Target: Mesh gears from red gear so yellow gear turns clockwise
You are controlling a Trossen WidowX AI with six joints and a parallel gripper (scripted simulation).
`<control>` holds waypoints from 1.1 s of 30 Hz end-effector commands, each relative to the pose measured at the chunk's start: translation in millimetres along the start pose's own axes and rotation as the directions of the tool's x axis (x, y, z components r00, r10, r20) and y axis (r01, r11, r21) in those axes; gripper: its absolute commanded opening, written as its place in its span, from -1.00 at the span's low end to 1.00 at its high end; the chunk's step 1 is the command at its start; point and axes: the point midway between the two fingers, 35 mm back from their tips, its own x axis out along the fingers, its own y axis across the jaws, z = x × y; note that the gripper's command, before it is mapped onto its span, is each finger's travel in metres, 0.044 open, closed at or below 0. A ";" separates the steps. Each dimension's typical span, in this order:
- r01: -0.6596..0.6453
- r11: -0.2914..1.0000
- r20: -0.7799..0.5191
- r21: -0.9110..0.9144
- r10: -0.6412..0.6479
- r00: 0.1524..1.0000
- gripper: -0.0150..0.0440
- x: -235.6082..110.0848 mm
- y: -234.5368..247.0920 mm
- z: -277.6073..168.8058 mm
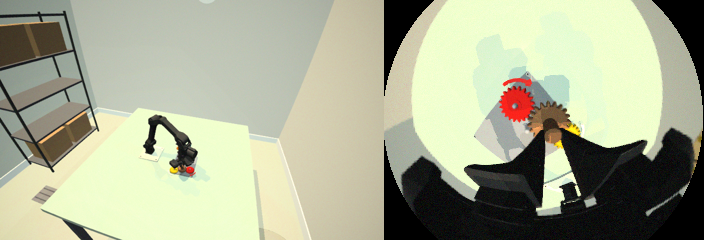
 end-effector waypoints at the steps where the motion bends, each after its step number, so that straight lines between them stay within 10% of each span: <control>1: 0.004 0.999 -0.003 0.044 -0.004 1.000 -0.49 8.8 -0.3 -0.3; 17: 0.005 0.968 -0.003 0.250 -0.004 1.000 -0.49 21.6 -0.8 -0.5; 33: 0.004 1.000 -0.004 0.003 -0.004 1.000 -0.49 25.1 -0.7 -1.5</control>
